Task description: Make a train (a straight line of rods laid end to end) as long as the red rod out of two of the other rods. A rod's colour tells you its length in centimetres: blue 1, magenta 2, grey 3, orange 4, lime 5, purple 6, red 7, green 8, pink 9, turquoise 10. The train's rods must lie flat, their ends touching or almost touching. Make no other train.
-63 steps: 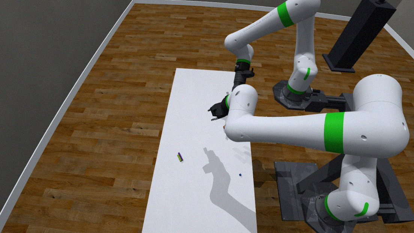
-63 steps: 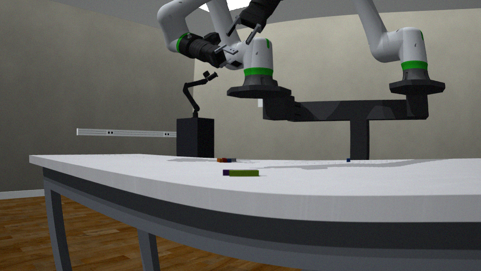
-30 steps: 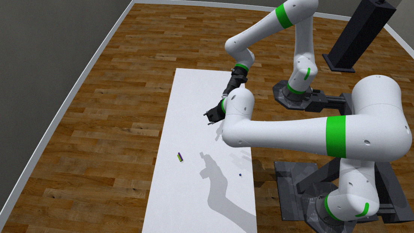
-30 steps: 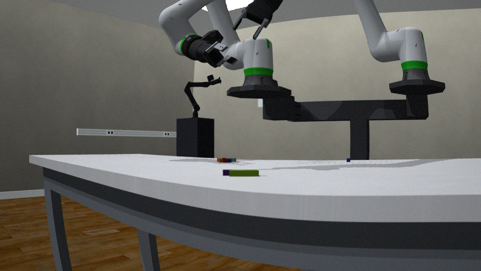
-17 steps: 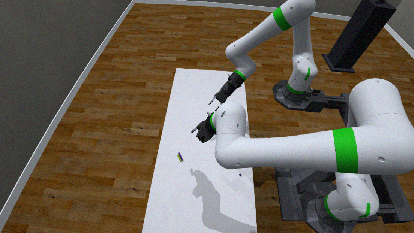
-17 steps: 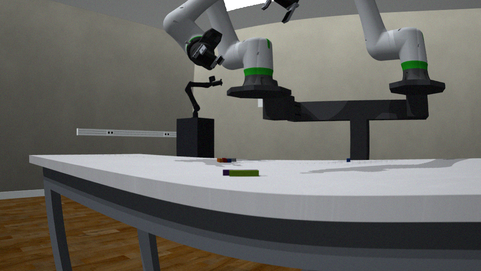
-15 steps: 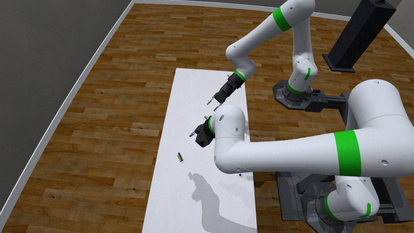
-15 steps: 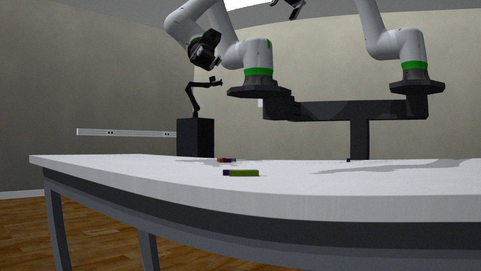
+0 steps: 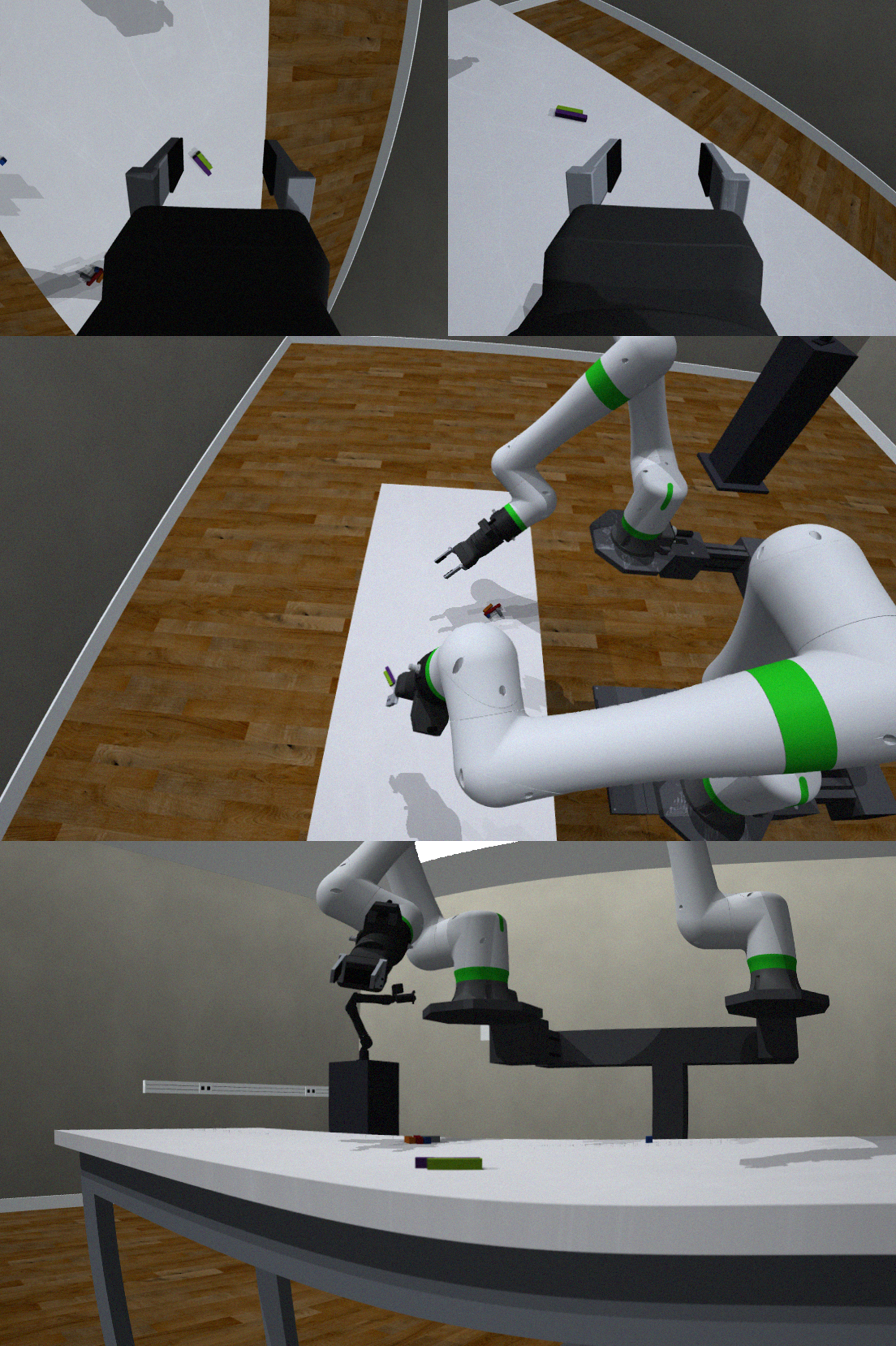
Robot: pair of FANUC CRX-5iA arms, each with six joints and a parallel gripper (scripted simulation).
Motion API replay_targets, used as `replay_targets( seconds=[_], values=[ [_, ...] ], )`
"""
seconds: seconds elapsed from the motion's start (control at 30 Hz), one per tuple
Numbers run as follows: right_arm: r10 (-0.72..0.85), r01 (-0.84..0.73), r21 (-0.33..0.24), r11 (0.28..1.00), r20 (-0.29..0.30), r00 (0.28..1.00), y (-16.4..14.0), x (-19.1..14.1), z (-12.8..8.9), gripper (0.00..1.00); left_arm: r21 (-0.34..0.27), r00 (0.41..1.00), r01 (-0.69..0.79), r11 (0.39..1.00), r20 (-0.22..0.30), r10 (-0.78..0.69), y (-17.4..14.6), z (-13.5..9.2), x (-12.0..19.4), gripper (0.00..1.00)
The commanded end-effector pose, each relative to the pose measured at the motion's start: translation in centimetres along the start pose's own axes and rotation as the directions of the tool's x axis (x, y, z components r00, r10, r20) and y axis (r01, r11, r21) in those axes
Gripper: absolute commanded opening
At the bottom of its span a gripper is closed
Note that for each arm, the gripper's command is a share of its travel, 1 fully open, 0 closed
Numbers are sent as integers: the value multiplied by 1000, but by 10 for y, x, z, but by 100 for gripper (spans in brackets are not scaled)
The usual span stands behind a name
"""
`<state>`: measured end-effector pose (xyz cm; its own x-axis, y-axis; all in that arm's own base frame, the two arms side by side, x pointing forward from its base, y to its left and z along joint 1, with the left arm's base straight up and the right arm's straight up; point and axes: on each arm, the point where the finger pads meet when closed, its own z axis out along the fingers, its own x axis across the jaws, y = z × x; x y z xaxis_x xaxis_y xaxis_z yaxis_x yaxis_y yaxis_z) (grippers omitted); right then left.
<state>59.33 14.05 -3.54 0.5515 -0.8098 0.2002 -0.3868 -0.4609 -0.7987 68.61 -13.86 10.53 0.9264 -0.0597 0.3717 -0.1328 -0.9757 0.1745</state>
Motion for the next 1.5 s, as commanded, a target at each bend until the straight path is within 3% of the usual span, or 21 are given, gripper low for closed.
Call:
replay_targets(
  seconds=[0.0, 0.07, 0.13, 0.17, 0.4, 0.63, 0.7, 0.73, 1.2, 1.27, 1.3, 1.47],
  values=[
    [148, -156, -85, 984, -89, 985, 19, 10, 12, 100, 44, 986, 167, 985, 7, -167, -66, -25, 1, 100],
    [201, -215, -113, 970, -118, 972, 29, 12, 14, 100, 57, 974, 226, 972, 5, -227, -88, -34, 0, 100],
    [201, -215, -113, 970, -118, 972, 29, 12, 14, 100, 57, 974, 226, 972, 5, -227, -88, -34, 0, 100],
    [276, -300, -151, 942, -163, 947, 43, 13, 15, 100, 74, 953, 302, 950, 0, -303, -121, -47, -5, 100],
    [421, -480, -223, 848, -266, 867, 78, 10, 14, 100, 115, 866, 498, 859, -22, -499, -193, -79, -21, 100],
    [536, -643, -276, 715, -374, 757, 114, -2, 8, 100, 150, 735, 675, 722, -57, -675, -264, -117, -48, 100],
    [536, -643, -276, 715, -374, 757, 114, -2, 8, 100, 150, 735, 675, 722, -57, -675, -264, -117, -48, 100],
    [571, -699, -291, 653, -417, 707, 128, -10, 4, 100, 160, 673, 736, 657, -74, -736, -292, -134, -61, 100],
    [650, -880, -317, 352, -593, 474, 179, -52, -21, 100, 184, 281, 951, 249, -176, -944, -404, -217, -145, 100],
    [650, -880, -317, 352, -593, 474, 179, -52, -21, 100, 184, 281, 951, 249, -176, -944, -404, -217, -145, 100],
    [653, -907, -315, 281, -630, 421, 188, -64, -28, 100, 181, 195, 970, 159, -197, -961, -424, -235, -166, 100],
    [645, -939, -305, 159, -688, 332, 202, -86, -40, 100, 170, 28, 985, -14, -238, -971, -452, -265, -202, 100]
  ],
)
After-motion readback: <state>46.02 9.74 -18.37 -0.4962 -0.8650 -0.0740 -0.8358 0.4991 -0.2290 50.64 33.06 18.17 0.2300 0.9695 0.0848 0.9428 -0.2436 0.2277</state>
